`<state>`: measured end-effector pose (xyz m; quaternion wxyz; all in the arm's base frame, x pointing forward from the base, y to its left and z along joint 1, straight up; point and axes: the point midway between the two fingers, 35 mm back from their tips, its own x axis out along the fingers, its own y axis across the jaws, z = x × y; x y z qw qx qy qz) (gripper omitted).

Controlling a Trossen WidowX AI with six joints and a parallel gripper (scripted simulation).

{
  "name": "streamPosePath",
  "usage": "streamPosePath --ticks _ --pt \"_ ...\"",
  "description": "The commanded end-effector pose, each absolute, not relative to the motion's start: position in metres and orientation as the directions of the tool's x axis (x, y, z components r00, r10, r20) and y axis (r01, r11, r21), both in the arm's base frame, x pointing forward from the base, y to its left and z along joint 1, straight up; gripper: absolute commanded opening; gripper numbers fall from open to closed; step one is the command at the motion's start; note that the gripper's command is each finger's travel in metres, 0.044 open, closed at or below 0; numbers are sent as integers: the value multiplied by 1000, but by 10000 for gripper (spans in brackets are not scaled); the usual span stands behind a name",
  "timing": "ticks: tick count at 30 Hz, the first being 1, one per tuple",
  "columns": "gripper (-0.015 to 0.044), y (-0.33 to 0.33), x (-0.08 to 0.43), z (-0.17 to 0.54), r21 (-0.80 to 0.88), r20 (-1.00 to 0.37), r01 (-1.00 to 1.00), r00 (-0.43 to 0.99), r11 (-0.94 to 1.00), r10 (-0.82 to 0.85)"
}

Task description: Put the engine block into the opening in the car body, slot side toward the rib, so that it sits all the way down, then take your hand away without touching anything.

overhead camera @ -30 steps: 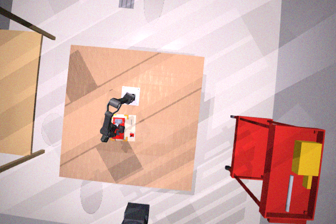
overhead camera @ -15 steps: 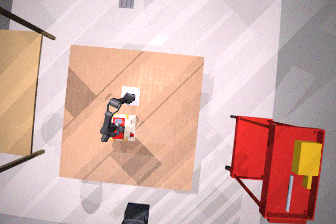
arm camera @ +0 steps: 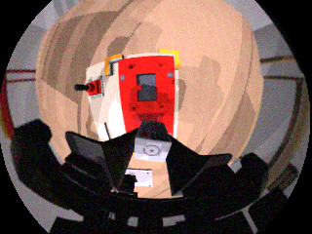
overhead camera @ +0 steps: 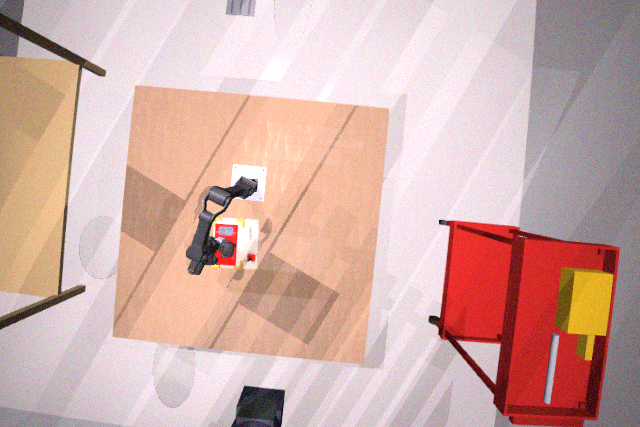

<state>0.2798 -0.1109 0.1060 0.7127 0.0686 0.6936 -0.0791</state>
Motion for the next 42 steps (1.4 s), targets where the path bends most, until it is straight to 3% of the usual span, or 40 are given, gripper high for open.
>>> streamPosePath --ticks 1,29,42 --pt "0 -110 282 117 -7 -999 211 32 977 -14" --pt "0 -107 271 205 -10 -1000 209 24 978 -16" --pt "0 -107 281 169 -10 -1000 209 25 978 -16"
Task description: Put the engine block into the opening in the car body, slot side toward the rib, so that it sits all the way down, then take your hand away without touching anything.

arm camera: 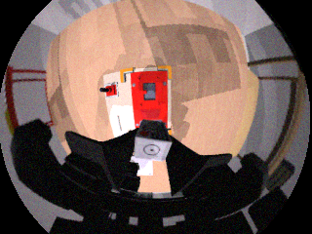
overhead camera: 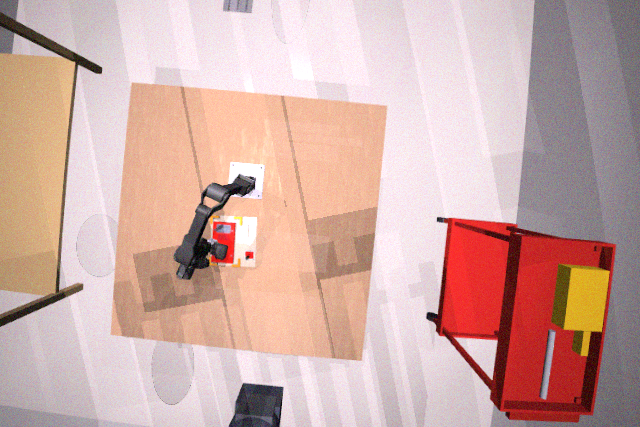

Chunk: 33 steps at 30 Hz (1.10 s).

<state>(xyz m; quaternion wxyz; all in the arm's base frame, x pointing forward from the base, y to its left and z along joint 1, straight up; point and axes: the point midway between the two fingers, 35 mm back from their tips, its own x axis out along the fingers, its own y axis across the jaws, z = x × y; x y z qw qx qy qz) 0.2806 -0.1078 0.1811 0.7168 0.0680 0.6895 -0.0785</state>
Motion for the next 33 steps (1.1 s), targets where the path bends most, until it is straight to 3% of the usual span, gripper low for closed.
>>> streamPosePath --ticks 1,15,24,33 --pt "0 -107 282 165 -10 -1000 209 25 978 -16" --pt "0 -107 281 158 -10 -995 209 93 978 -30" --pt "0 -105 273 155 -6 -936 211 344 977 -80" --pt "0 -104 265 150 -7 -786 211 603 977 -136"
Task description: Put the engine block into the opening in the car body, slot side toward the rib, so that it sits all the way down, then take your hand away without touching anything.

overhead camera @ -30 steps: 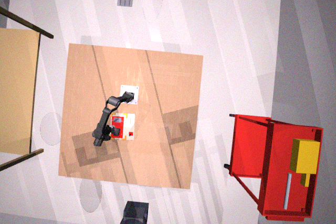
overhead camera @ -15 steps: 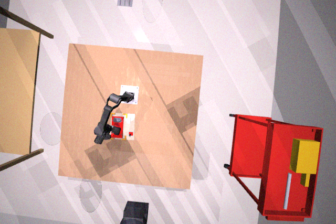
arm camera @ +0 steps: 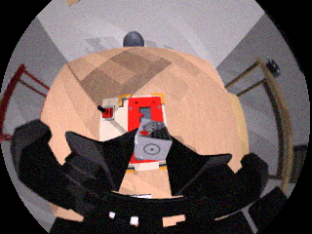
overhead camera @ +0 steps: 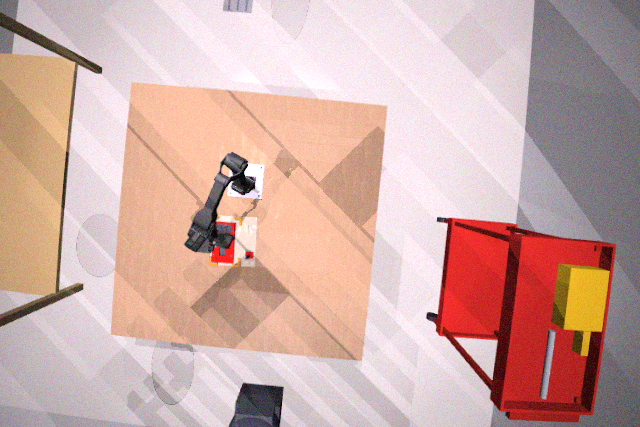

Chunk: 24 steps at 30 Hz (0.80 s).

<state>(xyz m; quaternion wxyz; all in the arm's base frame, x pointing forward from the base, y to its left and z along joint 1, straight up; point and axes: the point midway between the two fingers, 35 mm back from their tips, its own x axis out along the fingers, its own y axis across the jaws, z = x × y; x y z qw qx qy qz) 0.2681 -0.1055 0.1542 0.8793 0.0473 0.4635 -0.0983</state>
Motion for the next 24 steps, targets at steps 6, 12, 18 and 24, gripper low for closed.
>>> streamPosePath --ticks 6,12,18,24 --pt "0 -104 263 144 -11 -731 209 666 978 -150" --pt "0 -105 263 132 -11 -731 209 666 978 -150" --pt "0 -105 263 122 -11 -731 209 666 978 -150" --pt "0 -105 263 113 -11 -731 209 666 978 -150"
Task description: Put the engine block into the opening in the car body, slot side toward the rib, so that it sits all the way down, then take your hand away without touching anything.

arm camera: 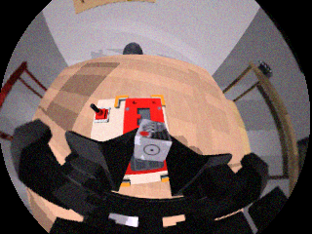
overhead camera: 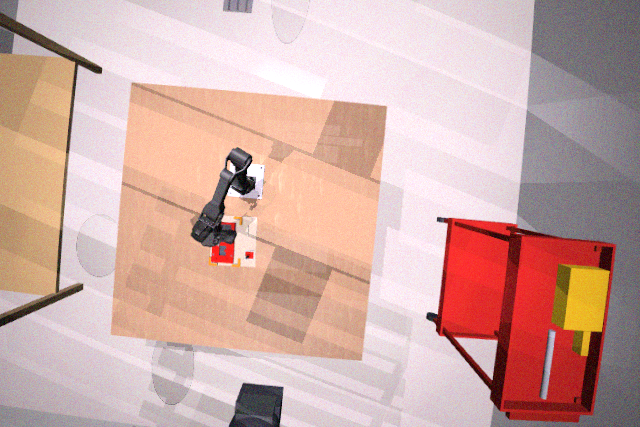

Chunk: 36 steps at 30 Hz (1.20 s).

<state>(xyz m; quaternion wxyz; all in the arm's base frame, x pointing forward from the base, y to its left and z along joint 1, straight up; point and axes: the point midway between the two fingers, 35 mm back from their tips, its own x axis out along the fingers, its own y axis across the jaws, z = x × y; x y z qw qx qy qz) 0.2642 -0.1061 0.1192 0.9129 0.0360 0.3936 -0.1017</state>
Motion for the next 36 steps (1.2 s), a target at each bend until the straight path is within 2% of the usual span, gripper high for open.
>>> streamPosePath --ticks 1,36 --pt "0 -105 263 111 -11 -731 209 666 978 -150" --pt "0 -106 265 62 -11 -731 209 666 978 -150"
